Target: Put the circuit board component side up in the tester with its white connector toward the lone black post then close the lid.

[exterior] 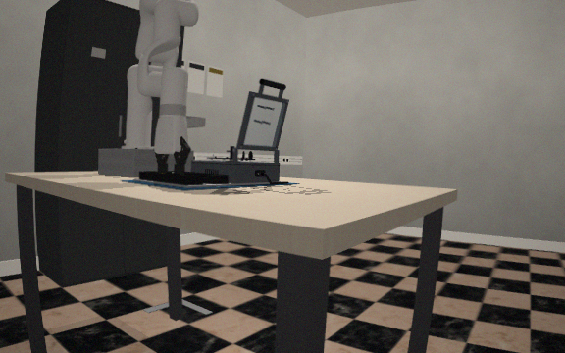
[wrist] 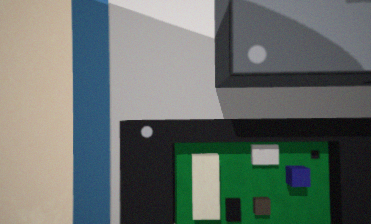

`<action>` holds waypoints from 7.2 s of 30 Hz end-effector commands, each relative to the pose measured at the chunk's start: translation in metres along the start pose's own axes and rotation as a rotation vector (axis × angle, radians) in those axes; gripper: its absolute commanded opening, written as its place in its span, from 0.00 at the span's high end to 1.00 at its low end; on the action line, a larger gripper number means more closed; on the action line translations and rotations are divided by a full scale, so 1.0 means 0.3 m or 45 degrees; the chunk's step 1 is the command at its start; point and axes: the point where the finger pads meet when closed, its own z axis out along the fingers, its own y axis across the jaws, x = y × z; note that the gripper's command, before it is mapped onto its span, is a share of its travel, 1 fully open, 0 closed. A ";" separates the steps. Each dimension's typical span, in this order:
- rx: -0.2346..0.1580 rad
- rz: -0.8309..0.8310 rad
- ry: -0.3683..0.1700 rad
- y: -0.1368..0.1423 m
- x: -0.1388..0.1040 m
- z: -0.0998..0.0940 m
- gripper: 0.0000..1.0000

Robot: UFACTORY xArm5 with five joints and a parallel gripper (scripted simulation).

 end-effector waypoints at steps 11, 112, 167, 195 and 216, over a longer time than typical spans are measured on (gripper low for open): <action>-0.003 0.000 -0.001 0.003 -0.001 -0.003 0.21; -0.003 0.000 -0.001 0.003 0.000 -0.268 0.21; -0.003 0.000 -0.001 0.006 0.010 -0.337 0.21; -0.003 0.000 0.000 0.068 0.189 -0.349 0.21; -0.002 0.000 0.000 0.139 0.394 -0.364 0.21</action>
